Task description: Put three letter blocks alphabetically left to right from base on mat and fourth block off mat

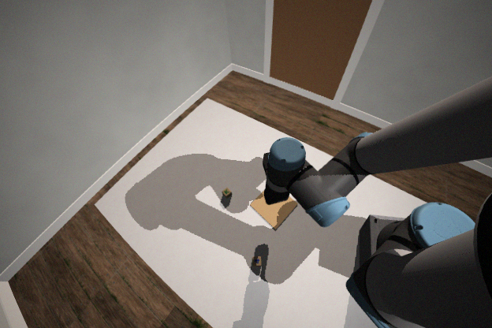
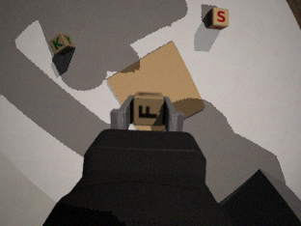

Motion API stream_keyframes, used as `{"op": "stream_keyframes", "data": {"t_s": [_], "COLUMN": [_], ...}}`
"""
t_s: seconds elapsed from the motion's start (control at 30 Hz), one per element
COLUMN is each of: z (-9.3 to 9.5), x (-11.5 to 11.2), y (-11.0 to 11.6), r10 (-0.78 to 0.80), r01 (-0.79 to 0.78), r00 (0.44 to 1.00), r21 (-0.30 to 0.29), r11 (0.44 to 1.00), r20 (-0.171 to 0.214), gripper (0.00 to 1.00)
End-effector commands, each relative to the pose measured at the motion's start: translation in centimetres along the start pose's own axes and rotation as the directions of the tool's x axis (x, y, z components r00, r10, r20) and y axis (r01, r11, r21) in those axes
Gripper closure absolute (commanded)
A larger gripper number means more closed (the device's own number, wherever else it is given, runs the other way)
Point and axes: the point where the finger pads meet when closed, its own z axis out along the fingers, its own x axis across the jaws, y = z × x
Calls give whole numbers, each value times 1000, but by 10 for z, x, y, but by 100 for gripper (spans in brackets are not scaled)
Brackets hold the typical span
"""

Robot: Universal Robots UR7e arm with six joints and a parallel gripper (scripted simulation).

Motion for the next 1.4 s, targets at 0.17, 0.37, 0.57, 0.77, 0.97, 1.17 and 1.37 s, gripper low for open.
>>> {"op": "stream_keyframes", "data": {"t_s": [0.17, 0.37, 0.57, 0.77, 0.97, 1.17, 1.37], "z": [0, 0, -1, -1, -1, -1, -1], "x": [-3, -6, -10, -12, -16, -18, -18], "y": [4, 12, 19, 25, 33, 37, 37], "r10": [119, 294, 441, 539, 666, 710, 715], "r01": [-119, -294, -441, -539, -666, -710, -715], "r00": [993, 956, 898, 842, 746, 704, 699], "r21": [1, 1, 0, 0, 0, 0, 0], "r11": [993, 956, 898, 842, 746, 704, 699], "r20": [0, 0, 0, 1, 1, 1, 1], "gripper": [43, 43, 43, 43, 43, 43, 43]}}
